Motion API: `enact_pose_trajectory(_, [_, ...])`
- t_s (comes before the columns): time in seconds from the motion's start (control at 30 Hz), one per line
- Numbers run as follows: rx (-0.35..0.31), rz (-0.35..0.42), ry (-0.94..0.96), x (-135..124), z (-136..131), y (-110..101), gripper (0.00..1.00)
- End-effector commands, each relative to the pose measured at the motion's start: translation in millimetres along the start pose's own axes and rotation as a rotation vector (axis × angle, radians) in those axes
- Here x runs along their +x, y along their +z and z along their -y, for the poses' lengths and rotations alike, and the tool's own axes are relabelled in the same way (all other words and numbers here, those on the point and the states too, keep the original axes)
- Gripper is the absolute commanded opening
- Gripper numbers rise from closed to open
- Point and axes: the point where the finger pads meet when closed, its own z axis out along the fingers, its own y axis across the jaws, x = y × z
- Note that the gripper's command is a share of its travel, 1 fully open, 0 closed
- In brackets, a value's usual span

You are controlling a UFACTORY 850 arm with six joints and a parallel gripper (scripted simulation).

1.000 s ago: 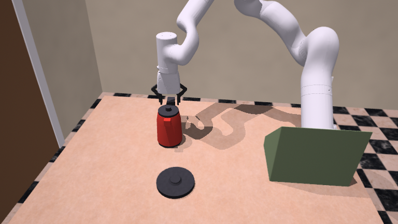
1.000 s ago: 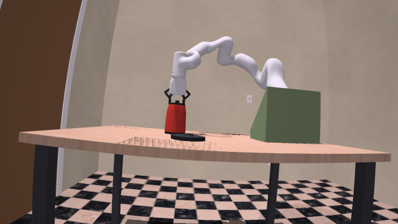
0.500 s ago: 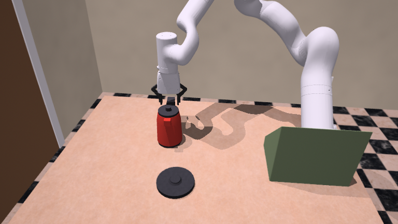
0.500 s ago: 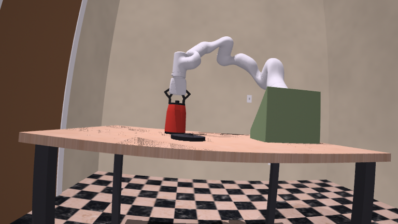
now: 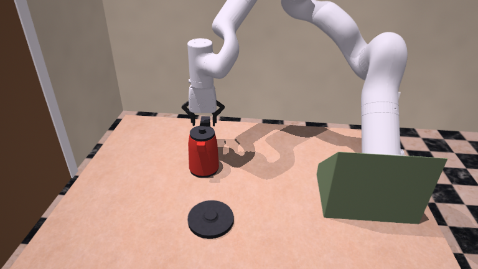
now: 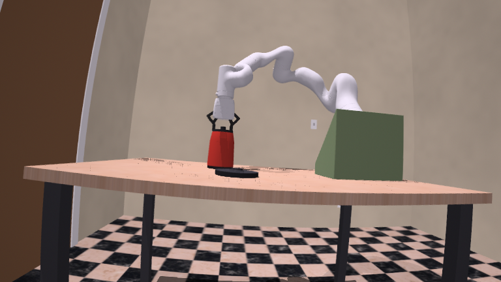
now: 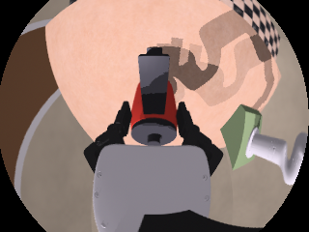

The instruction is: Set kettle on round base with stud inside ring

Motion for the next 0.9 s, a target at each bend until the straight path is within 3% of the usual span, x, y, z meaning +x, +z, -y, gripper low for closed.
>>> enact_pose_trajectory(0.0, [0.002, 0.0, 0.001, 0.2, 0.7, -0.9, 0.81])
enact_pose_trajectory(0.3, [0.002, 0.0, 0.001, 0.2, 0.7, 2.2, 0.81])
enact_pose_trajectory(0.87, [0.002, 0.0, 0.001, 0.2, 0.7, 30.8, 0.81])
